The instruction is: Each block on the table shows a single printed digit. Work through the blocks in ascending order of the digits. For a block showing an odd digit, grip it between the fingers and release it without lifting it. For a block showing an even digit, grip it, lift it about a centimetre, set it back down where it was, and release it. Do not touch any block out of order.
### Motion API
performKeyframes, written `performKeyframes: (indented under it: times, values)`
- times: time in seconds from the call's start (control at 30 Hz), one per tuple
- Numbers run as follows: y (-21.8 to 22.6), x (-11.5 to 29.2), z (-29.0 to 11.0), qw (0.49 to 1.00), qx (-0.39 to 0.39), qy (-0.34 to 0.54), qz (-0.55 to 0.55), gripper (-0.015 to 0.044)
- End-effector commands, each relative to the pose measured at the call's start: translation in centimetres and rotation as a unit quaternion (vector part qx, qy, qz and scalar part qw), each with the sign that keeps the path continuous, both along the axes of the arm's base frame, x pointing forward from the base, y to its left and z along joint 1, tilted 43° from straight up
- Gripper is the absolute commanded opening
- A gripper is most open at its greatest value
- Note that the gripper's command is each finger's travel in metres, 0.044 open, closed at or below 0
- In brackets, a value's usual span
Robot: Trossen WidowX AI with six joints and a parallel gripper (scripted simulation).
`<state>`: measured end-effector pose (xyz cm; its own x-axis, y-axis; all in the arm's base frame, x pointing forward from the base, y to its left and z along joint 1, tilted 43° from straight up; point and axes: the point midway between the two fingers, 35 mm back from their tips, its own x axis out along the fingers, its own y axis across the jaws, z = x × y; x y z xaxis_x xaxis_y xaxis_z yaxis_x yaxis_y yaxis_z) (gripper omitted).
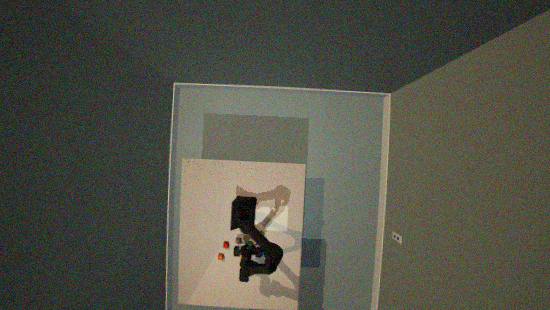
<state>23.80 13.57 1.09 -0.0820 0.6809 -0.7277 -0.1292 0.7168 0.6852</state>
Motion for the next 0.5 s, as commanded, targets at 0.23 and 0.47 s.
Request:
performKeyframes:
  times: [0.23, 0.47]
  values:
    - [0.0, 0.0, 0.0, 1.0, 0.001, 0.001, -0.002, 0.04]
    - [-2.3, 0.3, 2.5, 1.0, 0.0, 0.0, -0.002, 0.04]
